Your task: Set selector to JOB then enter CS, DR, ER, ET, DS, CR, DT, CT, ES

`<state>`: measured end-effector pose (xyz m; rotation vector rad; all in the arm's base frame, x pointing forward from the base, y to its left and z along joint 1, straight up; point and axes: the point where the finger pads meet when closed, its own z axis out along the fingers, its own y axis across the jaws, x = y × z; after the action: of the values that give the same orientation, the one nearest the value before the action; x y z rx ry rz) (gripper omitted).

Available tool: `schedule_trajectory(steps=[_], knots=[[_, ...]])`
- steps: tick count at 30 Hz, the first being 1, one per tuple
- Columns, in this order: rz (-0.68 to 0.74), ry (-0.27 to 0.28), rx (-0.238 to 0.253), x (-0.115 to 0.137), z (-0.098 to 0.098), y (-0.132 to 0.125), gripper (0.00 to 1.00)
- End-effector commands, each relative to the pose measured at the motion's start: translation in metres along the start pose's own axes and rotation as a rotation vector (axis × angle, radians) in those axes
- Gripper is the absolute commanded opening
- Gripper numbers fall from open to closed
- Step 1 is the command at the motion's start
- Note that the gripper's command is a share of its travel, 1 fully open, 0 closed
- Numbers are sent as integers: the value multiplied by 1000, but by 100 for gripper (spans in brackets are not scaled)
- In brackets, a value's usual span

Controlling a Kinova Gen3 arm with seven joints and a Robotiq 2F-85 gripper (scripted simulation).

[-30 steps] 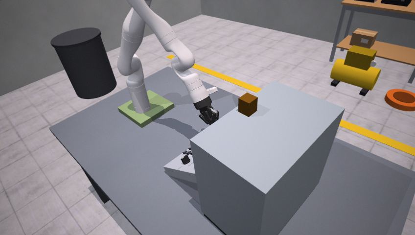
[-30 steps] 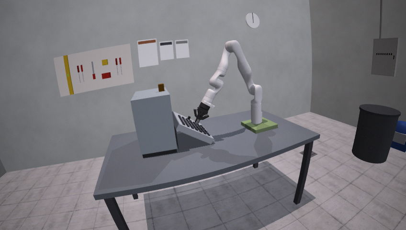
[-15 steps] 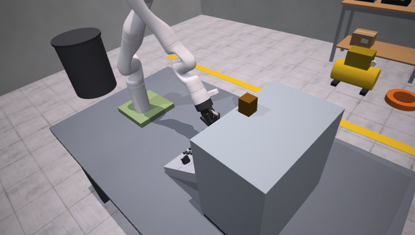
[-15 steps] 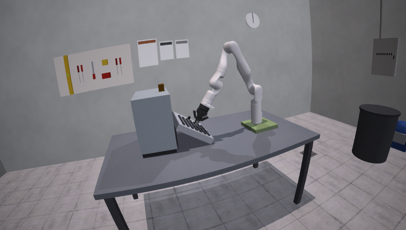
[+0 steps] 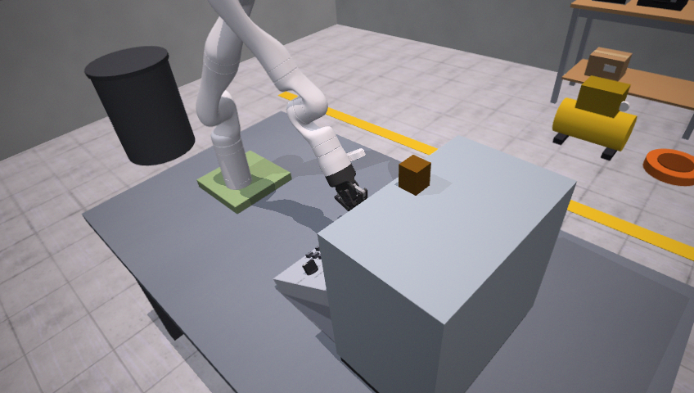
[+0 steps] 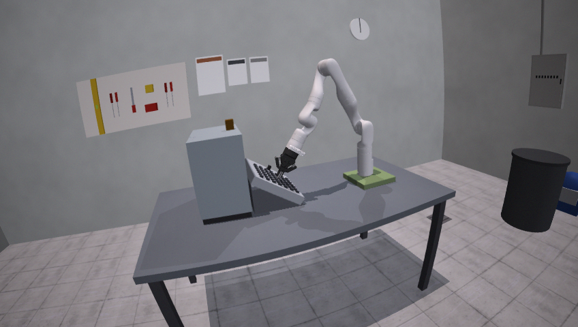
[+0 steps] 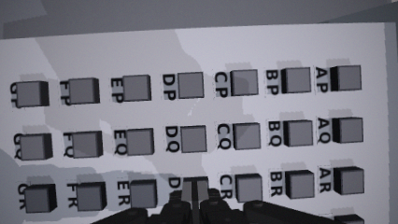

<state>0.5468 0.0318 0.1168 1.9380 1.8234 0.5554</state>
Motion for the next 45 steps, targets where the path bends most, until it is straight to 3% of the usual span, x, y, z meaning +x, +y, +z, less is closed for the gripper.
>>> schedule_trajectory(steps=[1, 45], knots=[[0, 0, -2, 0, 0, 1, 10], [0, 0, -2, 0, 9, 1, 10]])
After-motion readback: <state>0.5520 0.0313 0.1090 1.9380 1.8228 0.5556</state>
